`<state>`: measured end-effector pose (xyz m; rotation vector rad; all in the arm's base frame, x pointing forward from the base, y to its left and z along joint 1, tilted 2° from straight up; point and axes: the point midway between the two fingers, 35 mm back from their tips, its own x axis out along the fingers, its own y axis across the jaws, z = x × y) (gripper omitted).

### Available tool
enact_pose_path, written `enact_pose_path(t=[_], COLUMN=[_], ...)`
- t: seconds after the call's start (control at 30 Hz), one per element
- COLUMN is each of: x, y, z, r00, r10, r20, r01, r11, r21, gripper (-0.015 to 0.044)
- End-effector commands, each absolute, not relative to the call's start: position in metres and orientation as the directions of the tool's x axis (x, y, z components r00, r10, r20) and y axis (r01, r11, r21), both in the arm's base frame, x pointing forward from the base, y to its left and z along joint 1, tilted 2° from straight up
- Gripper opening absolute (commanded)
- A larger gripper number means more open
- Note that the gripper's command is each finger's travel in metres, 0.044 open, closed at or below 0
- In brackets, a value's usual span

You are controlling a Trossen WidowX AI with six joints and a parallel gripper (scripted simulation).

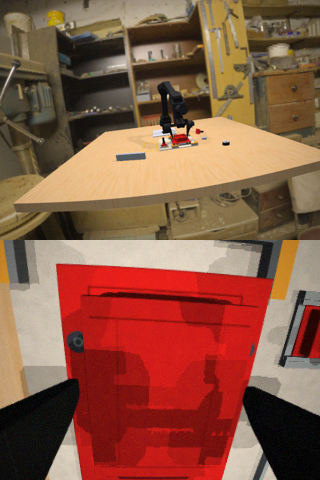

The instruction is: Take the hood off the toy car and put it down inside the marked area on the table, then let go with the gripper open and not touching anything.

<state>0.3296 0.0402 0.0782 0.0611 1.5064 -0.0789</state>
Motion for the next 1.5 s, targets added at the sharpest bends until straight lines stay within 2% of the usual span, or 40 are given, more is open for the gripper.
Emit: enact_pose_path(t=[0.0,0.13,0.43,0.77,0.8,1.47], x=[0.330,0.330,0.330,0.329,0.329,0.329], y=[0.041,0.040,0.040,0.040,0.040,0.040], z=[0.076,0.078,0.078,0.083,0.083,0.096], r00=[0.062,0.063,0.063,0.062,0.062,0.062], r10=[-0.009,-0.014,-0.014,-0.014,-0.014,-0.014], r20=[-0.998,-0.998,-0.998,-0.998,-0.998,-0.998], r01=[0.084,0.090,0.090,0.090,0.090,0.090], r11=[0.996,0.996,0.996,0.996,0.996,0.996], r21=[-0.004,-0.009,-0.009,-0.008,-0.008,-0.008], gripper=[0.0440,0.0335,0.0275,0.0012,0.0000,0.0000])
